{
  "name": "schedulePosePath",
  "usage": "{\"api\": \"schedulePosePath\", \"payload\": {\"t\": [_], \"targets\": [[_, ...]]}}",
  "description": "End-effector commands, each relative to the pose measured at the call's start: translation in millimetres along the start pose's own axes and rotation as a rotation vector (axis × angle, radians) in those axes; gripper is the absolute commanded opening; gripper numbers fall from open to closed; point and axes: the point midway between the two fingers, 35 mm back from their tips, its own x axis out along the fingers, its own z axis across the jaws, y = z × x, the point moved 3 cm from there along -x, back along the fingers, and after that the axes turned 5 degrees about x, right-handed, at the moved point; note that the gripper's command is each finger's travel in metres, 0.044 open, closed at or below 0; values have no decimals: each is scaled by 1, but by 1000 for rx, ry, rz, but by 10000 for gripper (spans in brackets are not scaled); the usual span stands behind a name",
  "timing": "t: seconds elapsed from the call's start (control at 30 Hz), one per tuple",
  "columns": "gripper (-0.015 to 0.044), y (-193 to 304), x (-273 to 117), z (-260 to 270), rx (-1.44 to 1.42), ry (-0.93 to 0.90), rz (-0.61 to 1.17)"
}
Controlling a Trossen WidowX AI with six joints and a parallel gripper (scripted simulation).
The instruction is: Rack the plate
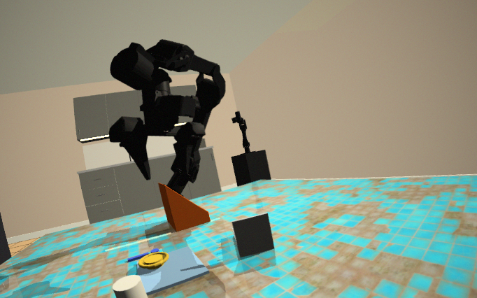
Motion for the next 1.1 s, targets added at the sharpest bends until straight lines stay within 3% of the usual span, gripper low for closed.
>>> {"api": "schedulePosePath", "payload": {"t": [0.0, 0.3, 0.5, 0.77, 1.07], "targets": [[400, 23, 2, -14, 132, -15, 30], [400, 77, 5, -41, 421, -52, 91], [400, 81, 8, -42, 442, -55, 96], [400, 93, 116, -34, 441, -58, 94], [400, 94, 120, -33, 441, -58, 94]]}}
